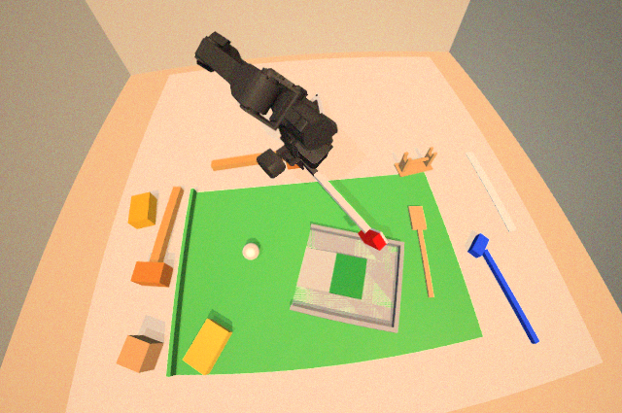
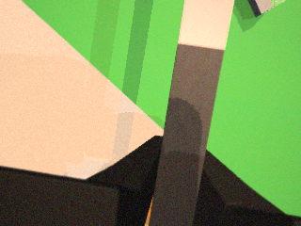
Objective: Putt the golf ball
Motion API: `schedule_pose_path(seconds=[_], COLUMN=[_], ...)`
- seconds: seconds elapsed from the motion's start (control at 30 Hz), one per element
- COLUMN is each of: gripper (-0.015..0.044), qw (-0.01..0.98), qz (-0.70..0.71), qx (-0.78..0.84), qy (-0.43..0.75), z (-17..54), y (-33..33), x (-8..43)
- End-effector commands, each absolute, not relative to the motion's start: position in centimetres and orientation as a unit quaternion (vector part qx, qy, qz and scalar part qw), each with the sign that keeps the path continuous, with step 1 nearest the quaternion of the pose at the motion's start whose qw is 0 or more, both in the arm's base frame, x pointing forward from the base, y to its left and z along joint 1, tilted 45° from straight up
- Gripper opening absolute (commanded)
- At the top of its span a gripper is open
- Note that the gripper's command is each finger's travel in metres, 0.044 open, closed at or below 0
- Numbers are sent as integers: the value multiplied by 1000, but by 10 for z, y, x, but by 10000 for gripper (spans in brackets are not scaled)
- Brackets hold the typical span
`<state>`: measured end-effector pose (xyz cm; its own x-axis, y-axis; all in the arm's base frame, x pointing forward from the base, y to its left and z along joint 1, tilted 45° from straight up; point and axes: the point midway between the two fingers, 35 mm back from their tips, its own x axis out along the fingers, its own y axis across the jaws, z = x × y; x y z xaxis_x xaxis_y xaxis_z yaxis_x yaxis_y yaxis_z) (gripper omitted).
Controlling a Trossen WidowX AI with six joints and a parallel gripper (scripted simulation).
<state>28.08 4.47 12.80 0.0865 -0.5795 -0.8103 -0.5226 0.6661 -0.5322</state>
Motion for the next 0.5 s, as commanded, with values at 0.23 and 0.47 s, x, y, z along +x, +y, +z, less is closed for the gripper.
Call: schedule_pose_path(seconds=[0.23,0.47], gripper=[0,0], qw=[681,705], qz=[-197,-300], qx=[-290,-214], qy=[643,606], z=[187,218], y=[-16,-50], x=[256,231])
